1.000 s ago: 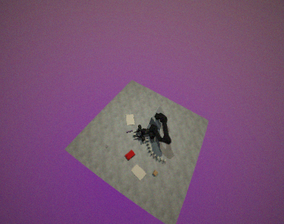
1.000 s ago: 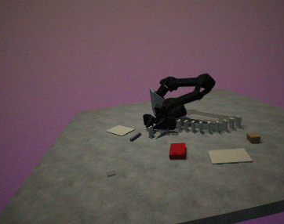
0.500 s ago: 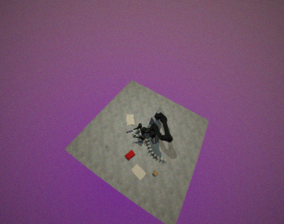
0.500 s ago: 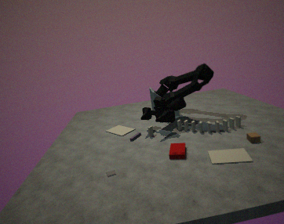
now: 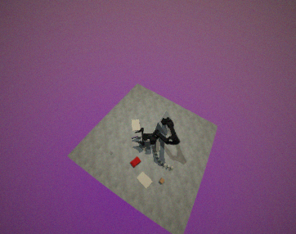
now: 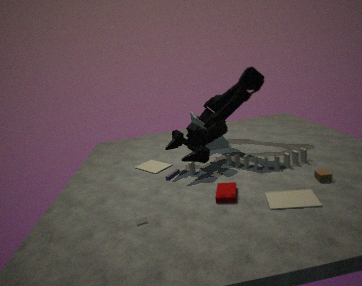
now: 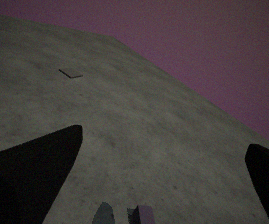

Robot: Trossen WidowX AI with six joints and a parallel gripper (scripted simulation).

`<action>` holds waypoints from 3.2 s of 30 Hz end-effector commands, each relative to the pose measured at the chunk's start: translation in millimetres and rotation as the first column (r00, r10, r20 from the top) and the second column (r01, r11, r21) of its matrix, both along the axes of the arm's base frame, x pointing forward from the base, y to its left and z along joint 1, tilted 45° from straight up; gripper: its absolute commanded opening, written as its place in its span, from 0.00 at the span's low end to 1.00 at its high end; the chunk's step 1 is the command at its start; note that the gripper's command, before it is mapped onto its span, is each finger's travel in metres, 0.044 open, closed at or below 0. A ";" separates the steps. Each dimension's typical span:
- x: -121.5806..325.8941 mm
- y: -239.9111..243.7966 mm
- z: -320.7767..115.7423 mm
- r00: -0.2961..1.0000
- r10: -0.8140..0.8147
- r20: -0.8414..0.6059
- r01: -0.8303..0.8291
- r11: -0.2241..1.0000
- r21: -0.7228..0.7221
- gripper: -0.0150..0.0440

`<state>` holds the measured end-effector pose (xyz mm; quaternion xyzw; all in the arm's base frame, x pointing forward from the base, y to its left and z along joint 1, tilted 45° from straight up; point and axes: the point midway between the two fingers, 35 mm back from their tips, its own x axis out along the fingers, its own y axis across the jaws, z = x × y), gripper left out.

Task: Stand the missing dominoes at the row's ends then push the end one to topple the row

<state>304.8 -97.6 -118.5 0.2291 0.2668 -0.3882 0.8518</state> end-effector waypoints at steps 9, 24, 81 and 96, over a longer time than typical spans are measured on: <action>75.3 -53.4 3.8 0.685 0.602 -0.410 -0.636 0.769 0.066 1.00; 19.8 -22.3 2.2 -0.102 0.971 -0.215 -0.887 0.009 0.462 1.00; 3.3 54.7 -4.6 -0.348 0.931 0.113 -0.869 -0.365 0.335 1.00; 3.3 54.7 -4.6 -0.348 0.931 0.113 -0.869 -0.365 0.335 0.44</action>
